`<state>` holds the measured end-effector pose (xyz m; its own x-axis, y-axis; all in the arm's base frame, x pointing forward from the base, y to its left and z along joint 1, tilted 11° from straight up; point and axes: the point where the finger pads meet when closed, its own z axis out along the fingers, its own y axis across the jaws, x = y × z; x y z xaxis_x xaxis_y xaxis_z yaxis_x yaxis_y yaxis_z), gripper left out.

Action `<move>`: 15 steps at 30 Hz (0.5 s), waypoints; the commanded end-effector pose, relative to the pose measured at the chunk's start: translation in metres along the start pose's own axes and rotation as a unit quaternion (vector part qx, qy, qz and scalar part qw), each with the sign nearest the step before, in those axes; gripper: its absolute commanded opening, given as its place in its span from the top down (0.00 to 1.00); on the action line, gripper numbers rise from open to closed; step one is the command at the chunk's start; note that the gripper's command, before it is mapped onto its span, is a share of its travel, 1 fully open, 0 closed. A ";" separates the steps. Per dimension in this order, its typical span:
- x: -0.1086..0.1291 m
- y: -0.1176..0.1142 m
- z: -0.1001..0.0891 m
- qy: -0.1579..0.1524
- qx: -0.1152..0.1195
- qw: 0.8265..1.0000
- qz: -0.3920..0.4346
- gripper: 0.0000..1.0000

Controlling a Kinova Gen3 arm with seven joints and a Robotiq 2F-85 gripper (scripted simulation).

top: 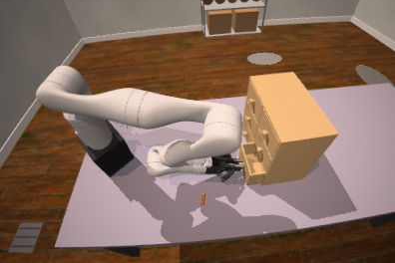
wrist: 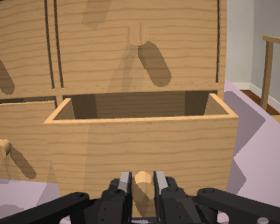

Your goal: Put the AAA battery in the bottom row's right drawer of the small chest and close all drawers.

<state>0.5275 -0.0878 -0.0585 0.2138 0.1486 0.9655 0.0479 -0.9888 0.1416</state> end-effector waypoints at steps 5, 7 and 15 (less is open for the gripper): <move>-0.004 0.000 -0.005 -0.003 0.000 1.000 0.001 0.87; -0.005 0.000 -0.006 -0.003 0.000 1.000 0.001 0.87; -0.006 0.000 -0.010 -0.003 0.000 1.000 0.001 0.87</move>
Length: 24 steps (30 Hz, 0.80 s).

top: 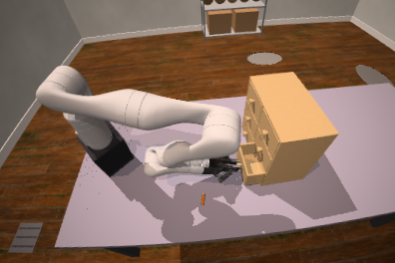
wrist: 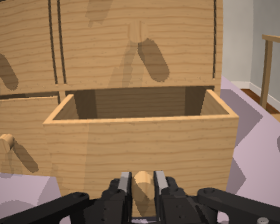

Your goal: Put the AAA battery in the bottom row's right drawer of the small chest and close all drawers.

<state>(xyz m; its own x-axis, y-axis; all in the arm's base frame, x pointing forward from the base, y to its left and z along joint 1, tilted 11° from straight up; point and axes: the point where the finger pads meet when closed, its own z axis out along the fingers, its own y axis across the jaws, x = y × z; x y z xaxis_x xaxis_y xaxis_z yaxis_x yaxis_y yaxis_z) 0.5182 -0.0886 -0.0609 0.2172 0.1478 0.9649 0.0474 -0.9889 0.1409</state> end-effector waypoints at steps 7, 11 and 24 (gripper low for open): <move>-0.002 0.000 -0.002 -0.002 0.000 1.000 0.000 0.87; -0.002 0.000 -0.002 -0.002 0.000 1.000 0.000 0.87; -0.002 0.000 -0.002 -0.002 0.000 1.000 0.000 0.83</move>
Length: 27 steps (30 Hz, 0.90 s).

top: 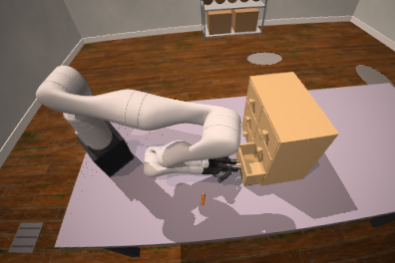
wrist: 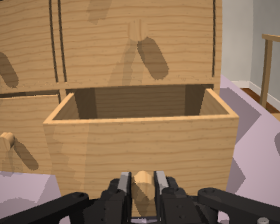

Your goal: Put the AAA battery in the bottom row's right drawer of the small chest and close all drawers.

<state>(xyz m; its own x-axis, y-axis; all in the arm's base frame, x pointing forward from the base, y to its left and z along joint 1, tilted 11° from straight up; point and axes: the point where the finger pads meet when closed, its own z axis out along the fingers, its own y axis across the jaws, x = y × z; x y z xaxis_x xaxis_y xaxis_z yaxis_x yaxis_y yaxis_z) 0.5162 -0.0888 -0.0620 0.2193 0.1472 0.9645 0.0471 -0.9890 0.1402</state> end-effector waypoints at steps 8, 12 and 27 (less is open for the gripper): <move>0.000 0.000 0.000 0.000 0.000 1.000 0.000 0.67; 0.000 0.000 0.000 0.000 0.000 1.000 0.000 0.67; -0.014 0.000 -0.038 0.000 0.000 1.000 0.000 0.67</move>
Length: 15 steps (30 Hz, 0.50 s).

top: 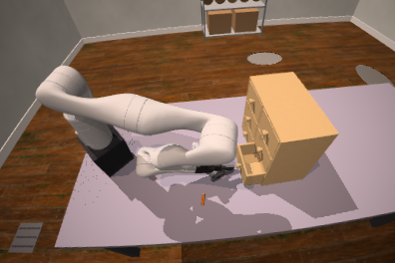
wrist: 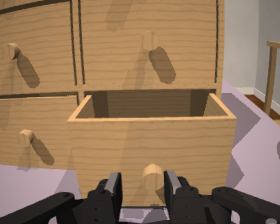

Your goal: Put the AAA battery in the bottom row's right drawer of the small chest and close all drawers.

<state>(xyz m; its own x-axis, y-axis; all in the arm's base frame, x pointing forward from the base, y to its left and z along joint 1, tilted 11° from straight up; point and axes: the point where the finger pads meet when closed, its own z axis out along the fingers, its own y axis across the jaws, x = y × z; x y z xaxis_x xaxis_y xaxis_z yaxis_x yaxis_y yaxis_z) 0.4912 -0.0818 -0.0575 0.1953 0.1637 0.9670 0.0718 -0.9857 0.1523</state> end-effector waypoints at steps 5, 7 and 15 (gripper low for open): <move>-0.016 0.007 -0.021 -0.012 -0.011 1.000 0.009 0.67; -0.017 0.007 -0.022 -0.012 -0.011 1.000 0.009 0.67; -0.014 0.007 -0.024 -0.012 -0.011 1.000 0.009 0.67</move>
<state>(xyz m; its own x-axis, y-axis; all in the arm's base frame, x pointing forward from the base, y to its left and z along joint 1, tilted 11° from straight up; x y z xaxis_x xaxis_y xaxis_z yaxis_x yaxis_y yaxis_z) 0.4660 -0.0898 -0.0674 0.2203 0.1494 0.9639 0.0522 -0.9886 0.1413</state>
